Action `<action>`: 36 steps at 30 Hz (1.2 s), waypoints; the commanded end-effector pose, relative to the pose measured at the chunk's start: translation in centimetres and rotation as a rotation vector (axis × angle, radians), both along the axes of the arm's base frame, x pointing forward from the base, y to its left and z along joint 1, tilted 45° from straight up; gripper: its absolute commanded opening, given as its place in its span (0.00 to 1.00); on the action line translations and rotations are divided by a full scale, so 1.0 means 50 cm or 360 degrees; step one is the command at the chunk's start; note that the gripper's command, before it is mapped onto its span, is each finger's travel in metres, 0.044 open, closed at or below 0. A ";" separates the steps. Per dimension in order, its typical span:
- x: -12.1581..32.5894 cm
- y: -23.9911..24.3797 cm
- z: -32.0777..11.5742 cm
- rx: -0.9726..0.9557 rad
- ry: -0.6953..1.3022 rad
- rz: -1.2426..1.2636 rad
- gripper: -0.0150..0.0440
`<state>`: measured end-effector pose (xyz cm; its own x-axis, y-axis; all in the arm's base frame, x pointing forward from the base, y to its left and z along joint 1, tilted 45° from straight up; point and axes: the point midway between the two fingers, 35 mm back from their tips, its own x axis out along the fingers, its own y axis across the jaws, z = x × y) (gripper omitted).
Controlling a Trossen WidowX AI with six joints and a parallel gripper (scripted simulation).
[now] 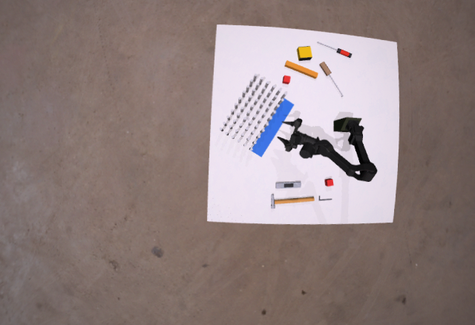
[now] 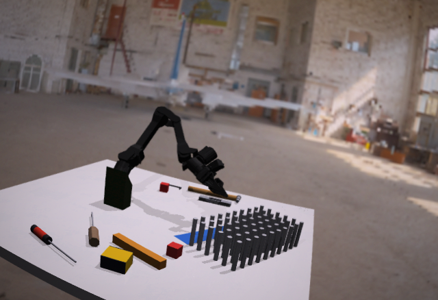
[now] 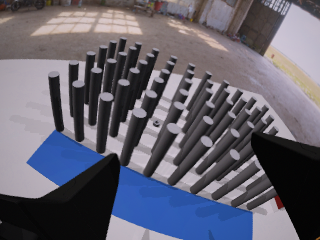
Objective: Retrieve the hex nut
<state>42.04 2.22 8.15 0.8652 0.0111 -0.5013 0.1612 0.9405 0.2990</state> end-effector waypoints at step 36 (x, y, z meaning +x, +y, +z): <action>-0.359 -0.511 -0.480 0.0284 0.1707 -0.0513 1.00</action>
